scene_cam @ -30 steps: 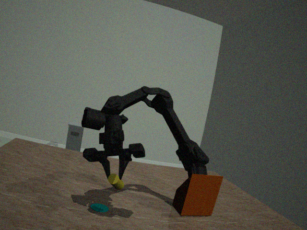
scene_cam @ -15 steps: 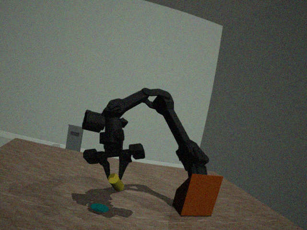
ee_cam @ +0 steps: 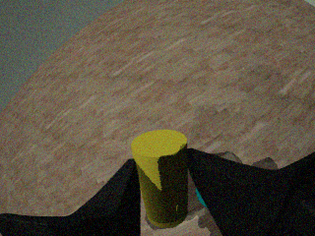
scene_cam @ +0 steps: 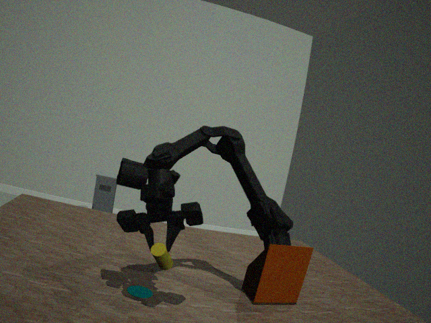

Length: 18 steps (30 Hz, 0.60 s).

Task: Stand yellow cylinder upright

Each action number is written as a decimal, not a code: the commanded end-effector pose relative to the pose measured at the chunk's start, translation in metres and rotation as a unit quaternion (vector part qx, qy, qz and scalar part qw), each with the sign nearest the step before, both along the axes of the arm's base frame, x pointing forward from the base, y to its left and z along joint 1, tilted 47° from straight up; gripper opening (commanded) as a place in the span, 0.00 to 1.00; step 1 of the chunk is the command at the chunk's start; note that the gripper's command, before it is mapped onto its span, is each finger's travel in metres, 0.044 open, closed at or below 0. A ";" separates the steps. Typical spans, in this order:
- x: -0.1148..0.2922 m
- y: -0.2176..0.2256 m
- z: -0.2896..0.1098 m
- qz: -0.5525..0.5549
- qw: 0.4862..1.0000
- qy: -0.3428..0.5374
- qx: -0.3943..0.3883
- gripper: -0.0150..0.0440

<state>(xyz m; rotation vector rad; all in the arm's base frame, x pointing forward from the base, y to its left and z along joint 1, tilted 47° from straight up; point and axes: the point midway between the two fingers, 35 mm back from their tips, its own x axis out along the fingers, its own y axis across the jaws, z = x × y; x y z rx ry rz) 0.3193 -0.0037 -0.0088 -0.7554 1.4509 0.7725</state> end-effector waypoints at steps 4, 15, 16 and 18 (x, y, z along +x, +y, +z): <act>0.000 0.000 0.000 0.005 1.000 -0.012 0.024 0.43; 0.001 -0.001 0.002 0.012 0.998 -0.034 0.054 0.43; 0.001 -0.001 0.002 0.012 0.998 -0.036 0.056 0.43; 0.001 -0.001 0.002 0.014 0.997 -0.041 0.062 0.43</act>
